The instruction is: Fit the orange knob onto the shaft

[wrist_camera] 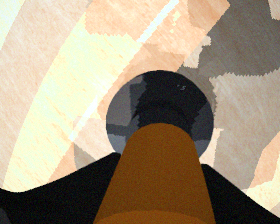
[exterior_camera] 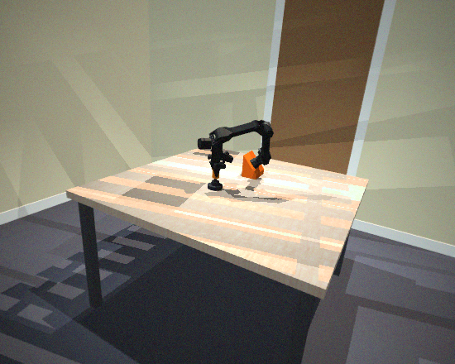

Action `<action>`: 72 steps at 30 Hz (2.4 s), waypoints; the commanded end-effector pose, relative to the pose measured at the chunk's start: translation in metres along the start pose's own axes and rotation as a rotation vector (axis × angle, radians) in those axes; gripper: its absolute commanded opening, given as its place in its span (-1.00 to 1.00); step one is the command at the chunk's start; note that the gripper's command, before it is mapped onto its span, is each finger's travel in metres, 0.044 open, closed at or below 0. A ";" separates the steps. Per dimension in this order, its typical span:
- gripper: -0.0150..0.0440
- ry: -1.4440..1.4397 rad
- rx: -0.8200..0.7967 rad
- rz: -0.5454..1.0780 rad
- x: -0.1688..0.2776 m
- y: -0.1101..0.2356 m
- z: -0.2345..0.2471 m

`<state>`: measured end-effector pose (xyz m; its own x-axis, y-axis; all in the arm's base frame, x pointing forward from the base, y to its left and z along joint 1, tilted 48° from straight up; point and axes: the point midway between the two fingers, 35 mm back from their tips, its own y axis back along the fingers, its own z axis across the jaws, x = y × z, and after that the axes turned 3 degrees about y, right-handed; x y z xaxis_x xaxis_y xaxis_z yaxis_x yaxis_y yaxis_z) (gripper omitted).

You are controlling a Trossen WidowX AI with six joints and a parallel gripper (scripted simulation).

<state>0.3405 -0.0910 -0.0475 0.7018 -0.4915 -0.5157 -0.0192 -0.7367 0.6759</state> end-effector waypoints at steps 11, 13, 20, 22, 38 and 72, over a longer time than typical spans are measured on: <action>-0.49 0.006 0.003 0.005 -0.001 -0.003 0.002; -0.49 0.006 0.003 0.005 -0.001 -0.003 0.002; -0.49 0.006 0.003 0.006 0.000 0.001 0.001; -0.49 -0.019 0.003 0.005 0.000 0.002 0.001; -0.49 -0.976 0.005 0.004 0.002 0.001 0.000; -0.49 -2.506 0.009 -0.001 0.002 0.002 0.000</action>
<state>0.3402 -0.0907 -0.0478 -0.9891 0.1127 0.0946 -0.0195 -0.7377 0.6748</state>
